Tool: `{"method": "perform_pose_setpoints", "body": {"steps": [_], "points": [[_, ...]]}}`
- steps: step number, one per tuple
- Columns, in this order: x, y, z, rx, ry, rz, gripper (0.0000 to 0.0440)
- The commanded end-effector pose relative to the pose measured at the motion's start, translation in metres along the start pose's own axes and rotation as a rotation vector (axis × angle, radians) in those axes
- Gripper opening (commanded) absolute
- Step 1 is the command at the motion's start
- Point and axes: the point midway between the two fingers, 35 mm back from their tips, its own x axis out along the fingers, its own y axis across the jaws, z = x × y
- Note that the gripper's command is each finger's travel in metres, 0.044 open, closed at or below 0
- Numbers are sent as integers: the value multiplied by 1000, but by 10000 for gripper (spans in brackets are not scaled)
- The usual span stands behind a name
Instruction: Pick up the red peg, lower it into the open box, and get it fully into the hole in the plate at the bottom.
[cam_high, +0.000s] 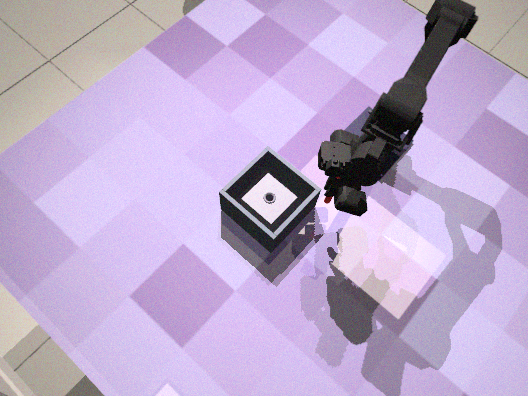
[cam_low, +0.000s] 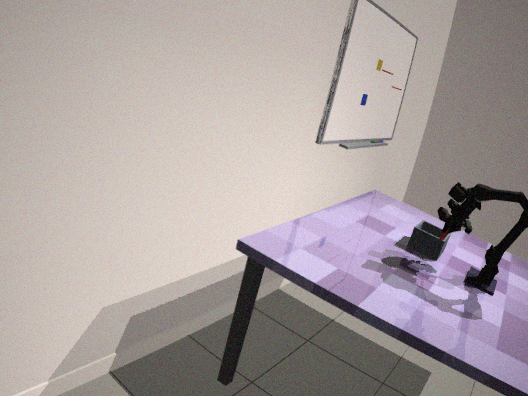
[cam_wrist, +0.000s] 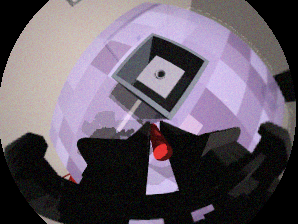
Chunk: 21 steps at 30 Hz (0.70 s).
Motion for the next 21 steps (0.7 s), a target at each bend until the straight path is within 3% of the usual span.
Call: {"method": "perform_pose_setpoints", "body": {"steps": [1, 21], "points": [[1, -1, 14, 13, -22, -7, 0], [34, -16, 82, 120, -74, -57, 1]]}}
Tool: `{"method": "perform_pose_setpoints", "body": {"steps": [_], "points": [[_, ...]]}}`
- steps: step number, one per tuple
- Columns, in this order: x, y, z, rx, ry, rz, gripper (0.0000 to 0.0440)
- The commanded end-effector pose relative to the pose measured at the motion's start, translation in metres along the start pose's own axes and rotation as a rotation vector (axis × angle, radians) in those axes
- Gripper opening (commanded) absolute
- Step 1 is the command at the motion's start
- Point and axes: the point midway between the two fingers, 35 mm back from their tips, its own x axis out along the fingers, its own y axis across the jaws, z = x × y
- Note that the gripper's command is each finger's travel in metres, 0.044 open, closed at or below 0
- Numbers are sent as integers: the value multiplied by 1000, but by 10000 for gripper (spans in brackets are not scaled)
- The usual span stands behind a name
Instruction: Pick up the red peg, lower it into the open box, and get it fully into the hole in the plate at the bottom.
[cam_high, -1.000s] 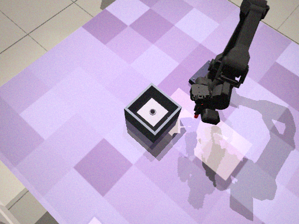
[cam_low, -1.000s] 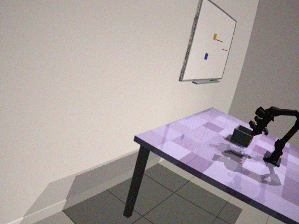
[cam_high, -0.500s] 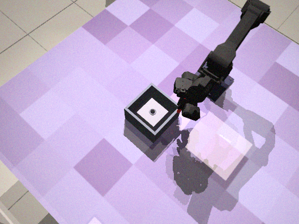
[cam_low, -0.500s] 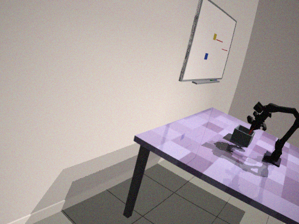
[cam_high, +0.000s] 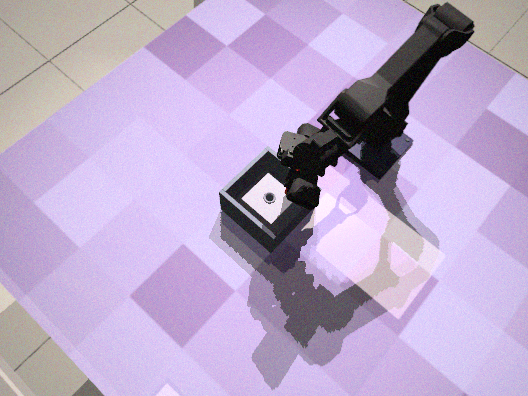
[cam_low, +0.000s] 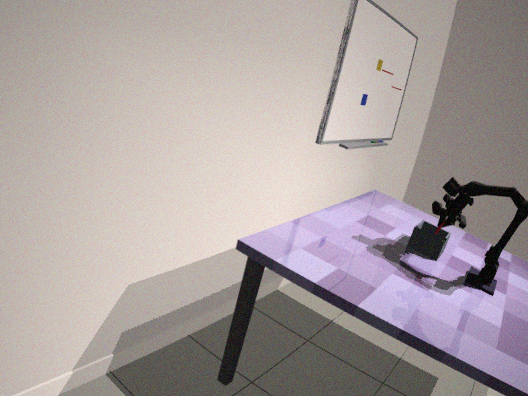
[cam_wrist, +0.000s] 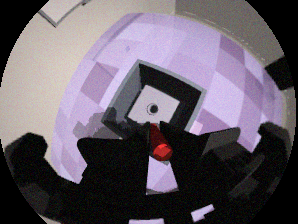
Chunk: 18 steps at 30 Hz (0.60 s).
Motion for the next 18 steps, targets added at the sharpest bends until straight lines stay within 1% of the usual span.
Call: {"method": "perform_pose_setpoints", "body": {"steps": [1, 14, 16, 18], "points": [[6, 1, 9, 10, 1, 1, 2], [43, -2, 21, 28, 51, -36, 6], [50, -3, 21, 22, 61, -45, 21], [57, -4, 21, 13, 69, -55, 62]]}}
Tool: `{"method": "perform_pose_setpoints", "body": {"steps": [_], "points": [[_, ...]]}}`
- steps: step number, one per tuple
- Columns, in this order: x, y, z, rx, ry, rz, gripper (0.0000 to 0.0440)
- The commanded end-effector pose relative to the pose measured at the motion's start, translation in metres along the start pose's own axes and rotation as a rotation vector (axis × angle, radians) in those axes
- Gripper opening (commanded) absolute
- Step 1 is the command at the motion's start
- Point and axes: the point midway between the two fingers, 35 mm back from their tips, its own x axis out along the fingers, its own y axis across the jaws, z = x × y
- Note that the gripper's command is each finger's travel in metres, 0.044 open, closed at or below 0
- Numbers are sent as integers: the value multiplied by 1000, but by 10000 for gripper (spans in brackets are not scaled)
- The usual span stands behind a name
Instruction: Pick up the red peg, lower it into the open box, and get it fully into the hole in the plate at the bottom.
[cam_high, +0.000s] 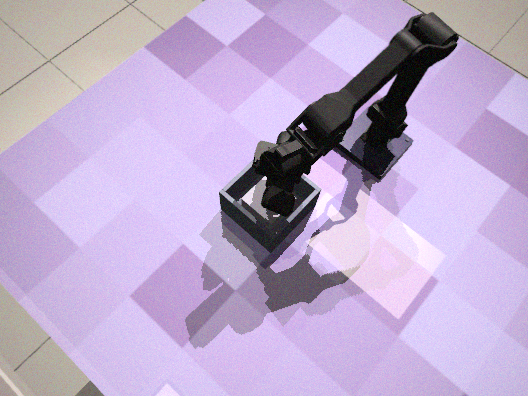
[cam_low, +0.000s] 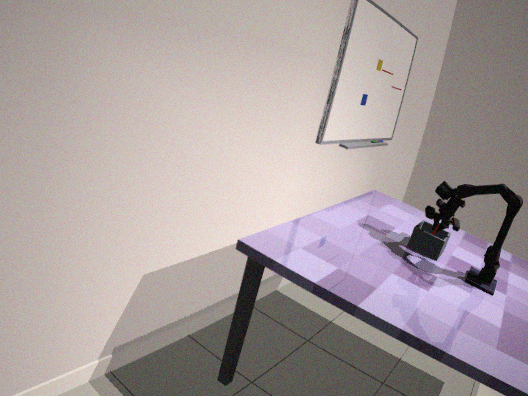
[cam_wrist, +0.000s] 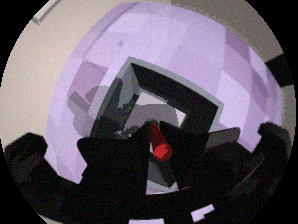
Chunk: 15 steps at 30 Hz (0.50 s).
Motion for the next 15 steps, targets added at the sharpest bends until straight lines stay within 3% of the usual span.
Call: {"method": "perform_pose_setpoints", "body": {"steps": [1, 3, 7, 12, 15], "points": [[9, 0, 2, -14, 13, -8, 88], [13, -1, 2, -29, 21, -19, 133], [18, 1, 7, -52, 26, -41, 150], [21, 9, 22, -70, 10, -37, 220], [24, 13, 31, -79, 1, -36, 291]]}}
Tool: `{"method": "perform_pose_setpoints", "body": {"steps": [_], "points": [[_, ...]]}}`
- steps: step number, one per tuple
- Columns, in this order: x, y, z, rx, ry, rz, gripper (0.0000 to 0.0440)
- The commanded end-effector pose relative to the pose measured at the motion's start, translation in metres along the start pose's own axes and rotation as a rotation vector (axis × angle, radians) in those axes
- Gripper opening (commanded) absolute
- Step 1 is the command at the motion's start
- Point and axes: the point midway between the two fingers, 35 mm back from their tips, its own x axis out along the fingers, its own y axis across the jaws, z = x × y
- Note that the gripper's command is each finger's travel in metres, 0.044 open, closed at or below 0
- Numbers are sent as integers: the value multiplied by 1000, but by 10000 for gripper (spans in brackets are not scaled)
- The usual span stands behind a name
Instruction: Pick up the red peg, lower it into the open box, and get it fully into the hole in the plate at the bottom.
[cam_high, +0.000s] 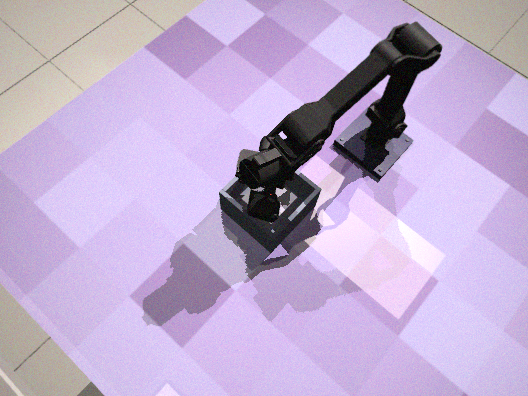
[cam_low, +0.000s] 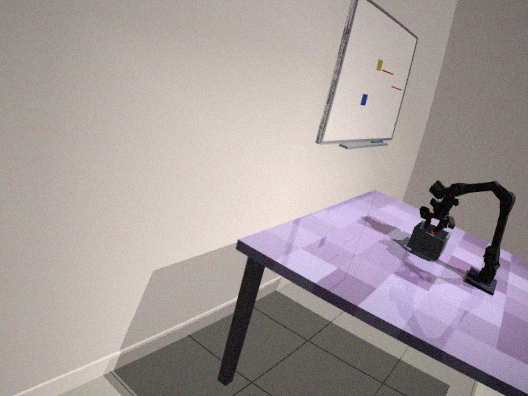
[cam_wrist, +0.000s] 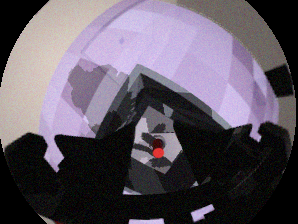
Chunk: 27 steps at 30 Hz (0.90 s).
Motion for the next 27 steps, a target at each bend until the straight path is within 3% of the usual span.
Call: {"method": "perform_pose_setpoints", "body": {"steps": [1, 6, 20, 27], "points": [[1, 3, 12, -8, -17, -1, 316], [1, 9, 28, -15, -47, 7, 440], [-13, 20, 76, -9, -177, 46, 440], [-14, 21, 78, -8, -184, 48, 440]]}}
